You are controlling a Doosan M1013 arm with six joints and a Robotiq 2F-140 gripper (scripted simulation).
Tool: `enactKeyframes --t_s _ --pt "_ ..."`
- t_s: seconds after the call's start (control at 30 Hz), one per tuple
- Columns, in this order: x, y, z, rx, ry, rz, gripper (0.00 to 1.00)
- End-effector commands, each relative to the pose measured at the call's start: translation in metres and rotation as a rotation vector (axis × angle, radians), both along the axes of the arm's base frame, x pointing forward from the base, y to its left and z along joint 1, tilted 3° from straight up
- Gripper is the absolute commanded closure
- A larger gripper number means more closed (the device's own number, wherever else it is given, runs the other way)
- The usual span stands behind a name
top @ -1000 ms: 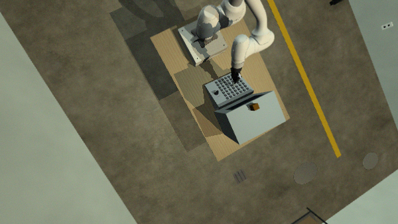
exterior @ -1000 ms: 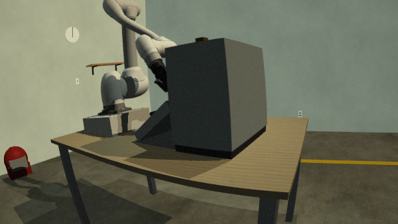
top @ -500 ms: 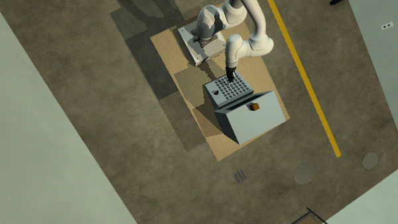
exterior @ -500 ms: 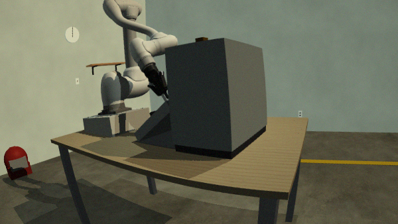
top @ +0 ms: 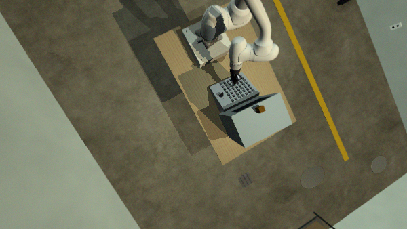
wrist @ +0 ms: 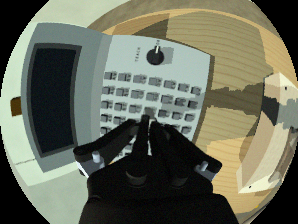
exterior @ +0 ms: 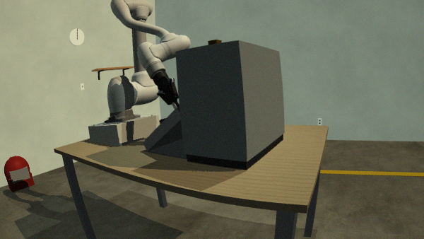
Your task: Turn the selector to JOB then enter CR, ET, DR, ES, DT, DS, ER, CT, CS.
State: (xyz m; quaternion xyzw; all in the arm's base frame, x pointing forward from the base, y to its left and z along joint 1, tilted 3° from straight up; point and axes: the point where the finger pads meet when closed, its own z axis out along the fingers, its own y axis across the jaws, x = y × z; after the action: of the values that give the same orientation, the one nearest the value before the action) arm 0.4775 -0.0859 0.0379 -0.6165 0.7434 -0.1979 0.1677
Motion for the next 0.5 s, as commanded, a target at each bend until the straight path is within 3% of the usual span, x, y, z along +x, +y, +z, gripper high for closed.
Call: enactKeyframes --t_s 0.0,0.47 --pt "0.0027 -0.0007 -0.0041 0.000 -0.001 0.000 1.00" --pt "0.0061 -0.0013 -0.0102 0.000 -0.001 0.000 1.00"
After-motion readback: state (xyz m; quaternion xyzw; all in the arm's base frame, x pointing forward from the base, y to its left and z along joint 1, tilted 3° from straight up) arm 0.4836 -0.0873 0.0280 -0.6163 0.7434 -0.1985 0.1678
